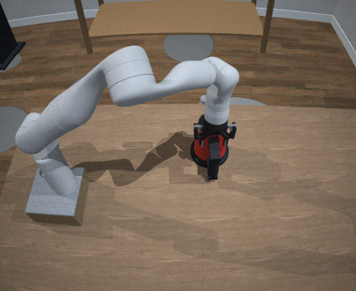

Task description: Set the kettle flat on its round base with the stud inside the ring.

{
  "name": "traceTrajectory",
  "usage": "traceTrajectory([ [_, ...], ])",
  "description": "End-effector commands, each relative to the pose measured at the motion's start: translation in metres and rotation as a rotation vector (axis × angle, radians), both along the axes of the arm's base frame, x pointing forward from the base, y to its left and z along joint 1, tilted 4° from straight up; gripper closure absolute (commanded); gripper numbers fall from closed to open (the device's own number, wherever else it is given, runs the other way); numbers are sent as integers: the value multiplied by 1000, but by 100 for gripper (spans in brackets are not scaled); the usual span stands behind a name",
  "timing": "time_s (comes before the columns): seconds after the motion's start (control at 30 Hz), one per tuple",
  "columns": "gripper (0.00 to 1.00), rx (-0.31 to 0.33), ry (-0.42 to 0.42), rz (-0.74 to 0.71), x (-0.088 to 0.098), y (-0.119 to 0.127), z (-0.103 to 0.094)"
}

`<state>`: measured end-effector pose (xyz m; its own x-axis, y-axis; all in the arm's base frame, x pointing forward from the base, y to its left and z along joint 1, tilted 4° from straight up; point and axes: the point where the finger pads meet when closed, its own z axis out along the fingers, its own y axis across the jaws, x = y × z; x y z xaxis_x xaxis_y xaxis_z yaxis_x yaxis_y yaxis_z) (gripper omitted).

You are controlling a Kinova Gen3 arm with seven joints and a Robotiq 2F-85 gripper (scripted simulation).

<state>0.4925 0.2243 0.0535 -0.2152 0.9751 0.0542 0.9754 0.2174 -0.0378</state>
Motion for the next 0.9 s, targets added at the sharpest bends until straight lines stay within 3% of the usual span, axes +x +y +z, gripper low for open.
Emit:
traceTrajectory([
  [0.0, 20, 1, -2, 0, 1, 0, 1],
  [0.43, 20, 1, -2, 0, 1, 0, 8],
  [0.67, 20, 1, -2, 0, 3, -2, 48],
  [0.73, 20, 1, -2, 0, 3, -2, 48],
  [0.87, 20, 1, -2, 0, 4, -3, 81],
])
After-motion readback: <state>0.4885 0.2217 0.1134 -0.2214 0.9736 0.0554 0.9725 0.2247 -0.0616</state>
